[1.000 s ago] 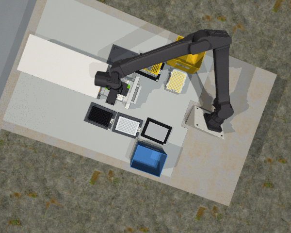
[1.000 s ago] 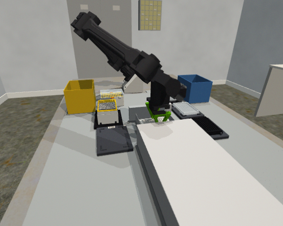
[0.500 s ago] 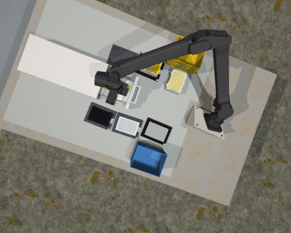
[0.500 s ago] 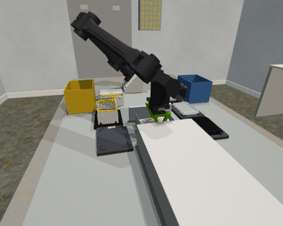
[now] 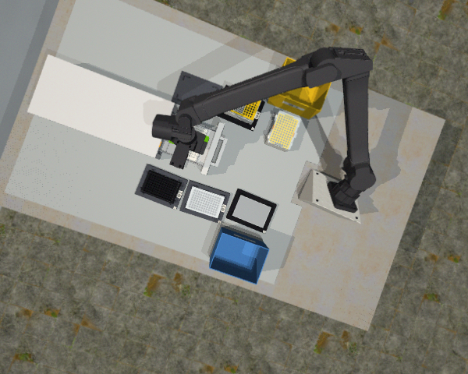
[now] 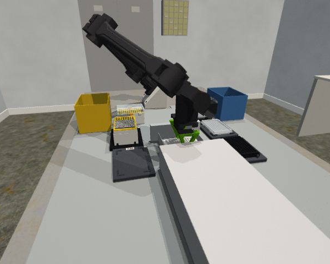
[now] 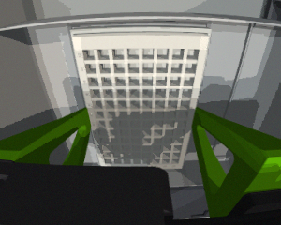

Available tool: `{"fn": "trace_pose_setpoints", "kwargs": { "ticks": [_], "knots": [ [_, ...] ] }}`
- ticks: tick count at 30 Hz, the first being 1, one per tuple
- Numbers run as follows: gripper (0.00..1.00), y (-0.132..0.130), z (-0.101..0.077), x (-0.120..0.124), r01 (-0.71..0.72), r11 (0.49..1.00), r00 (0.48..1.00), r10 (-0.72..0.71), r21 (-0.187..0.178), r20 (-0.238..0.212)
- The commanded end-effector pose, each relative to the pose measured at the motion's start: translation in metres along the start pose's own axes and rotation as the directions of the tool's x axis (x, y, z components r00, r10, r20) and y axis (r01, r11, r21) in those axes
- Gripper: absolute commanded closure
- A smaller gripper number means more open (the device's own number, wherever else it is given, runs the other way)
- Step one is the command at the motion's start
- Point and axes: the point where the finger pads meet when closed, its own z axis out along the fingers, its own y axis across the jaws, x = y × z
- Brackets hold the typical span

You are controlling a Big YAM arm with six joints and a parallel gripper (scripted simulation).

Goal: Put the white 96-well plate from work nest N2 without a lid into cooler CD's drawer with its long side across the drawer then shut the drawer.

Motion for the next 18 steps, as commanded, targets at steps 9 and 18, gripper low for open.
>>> {"fn": "trace_pose_setpoints", "kwargs": {
  "ticks": [9,18],
  "knots": [
    [1.0,0.0045,0.0109,-0.0126,0.007,1.0,1.0,-0.007,-0.012,-0.001],
    [1.0,0.0044,0.01,-0.0137,0.006,1.0,1.0,-0.006,-0.01,-0.001]
  ]
}}
